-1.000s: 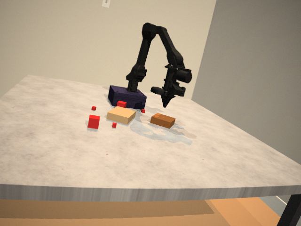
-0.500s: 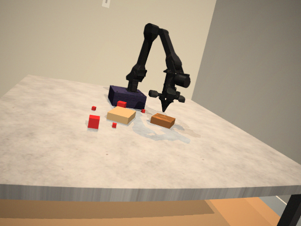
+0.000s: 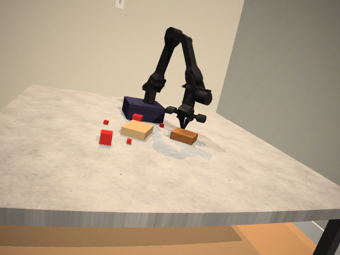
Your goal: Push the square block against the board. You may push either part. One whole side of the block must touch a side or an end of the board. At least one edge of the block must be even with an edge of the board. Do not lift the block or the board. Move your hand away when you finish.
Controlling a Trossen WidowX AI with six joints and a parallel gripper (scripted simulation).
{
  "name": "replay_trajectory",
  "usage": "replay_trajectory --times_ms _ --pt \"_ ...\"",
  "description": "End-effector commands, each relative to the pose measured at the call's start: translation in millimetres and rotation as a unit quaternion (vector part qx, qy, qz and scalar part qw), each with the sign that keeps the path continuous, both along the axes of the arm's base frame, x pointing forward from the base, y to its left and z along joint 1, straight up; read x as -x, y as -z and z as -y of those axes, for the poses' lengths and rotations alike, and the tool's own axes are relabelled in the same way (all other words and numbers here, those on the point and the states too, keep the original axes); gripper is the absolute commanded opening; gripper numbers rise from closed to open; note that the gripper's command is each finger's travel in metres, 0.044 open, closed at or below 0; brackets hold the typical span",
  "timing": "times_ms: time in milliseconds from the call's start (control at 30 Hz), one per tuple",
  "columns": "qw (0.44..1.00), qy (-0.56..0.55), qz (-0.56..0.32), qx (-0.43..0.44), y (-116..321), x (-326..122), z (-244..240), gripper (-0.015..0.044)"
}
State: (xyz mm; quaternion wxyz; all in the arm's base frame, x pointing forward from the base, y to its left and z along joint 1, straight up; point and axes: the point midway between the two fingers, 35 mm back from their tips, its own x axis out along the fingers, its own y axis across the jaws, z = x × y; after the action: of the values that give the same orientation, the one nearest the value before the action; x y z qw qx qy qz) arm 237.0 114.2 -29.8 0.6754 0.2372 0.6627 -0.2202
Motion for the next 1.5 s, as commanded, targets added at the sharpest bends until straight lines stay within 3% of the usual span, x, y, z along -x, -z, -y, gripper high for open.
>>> replay_trajectory --times_ms 0,1467 --pt "1.000 0.017 -0.002 0.003 3.5 1.3 1.8 0.0000" --pt "1.000 0.017 0.000 0.004 1.7 -41.2 30.5 0.0000"
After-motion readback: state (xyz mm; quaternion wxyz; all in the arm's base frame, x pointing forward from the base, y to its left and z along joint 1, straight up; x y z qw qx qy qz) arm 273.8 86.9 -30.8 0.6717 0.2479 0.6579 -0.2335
